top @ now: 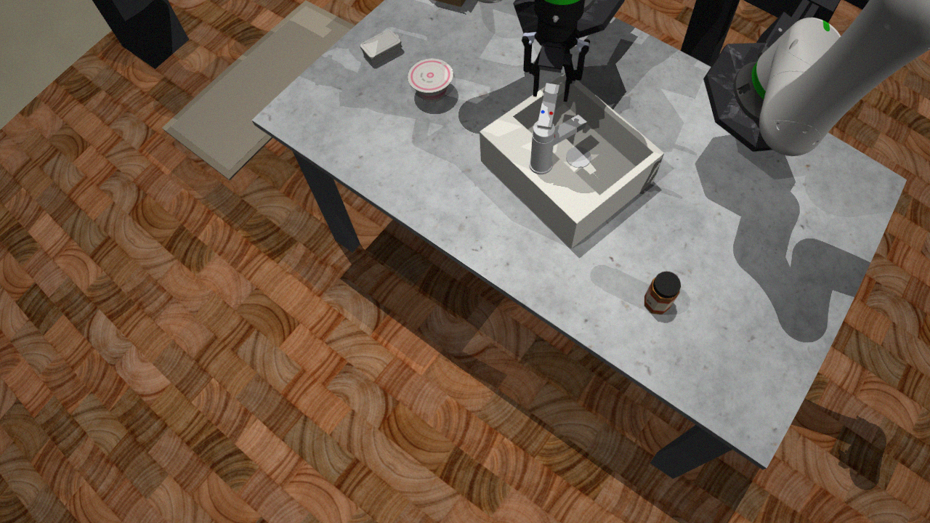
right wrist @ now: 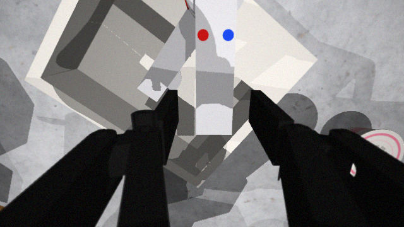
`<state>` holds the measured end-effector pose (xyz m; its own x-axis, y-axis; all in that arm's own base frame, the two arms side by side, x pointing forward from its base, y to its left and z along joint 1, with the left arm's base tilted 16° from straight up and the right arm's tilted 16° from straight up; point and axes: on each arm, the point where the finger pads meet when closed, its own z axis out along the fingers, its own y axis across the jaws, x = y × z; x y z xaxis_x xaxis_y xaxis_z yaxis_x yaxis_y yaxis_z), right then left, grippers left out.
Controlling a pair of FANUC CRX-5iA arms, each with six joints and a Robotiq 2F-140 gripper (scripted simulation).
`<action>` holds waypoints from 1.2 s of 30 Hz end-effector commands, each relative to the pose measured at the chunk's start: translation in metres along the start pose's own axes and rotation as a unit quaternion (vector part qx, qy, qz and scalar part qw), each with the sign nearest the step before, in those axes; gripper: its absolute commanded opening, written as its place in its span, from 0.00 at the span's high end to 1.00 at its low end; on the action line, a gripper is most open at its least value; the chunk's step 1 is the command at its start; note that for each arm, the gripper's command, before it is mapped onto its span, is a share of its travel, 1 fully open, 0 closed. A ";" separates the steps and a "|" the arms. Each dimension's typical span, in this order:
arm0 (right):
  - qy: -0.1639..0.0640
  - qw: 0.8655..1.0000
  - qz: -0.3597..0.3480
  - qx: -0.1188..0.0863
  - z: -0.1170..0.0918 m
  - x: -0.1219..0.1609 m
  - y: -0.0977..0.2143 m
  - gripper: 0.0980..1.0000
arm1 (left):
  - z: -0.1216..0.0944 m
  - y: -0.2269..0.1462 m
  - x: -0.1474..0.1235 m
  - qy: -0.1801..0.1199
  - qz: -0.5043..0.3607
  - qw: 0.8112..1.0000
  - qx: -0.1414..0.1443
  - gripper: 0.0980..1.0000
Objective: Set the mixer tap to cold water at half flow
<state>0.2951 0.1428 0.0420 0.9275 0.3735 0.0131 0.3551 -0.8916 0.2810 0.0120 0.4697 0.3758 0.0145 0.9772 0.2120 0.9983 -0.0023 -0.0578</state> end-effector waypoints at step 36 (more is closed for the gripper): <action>0.001 1.000 0.000 0.000 0.025 0.001 0.000 0.60 | -0.001 0.000 0.000 0.001 0.000 1.000 0.000 0.00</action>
<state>0.2981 0.1363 0.0175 0.9275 0.3735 0.0131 0.3551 -0.8916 0.2809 0.0120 0.4697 0.3758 0.0145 0.9772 0.2120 0.9983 -0.0023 -0.0578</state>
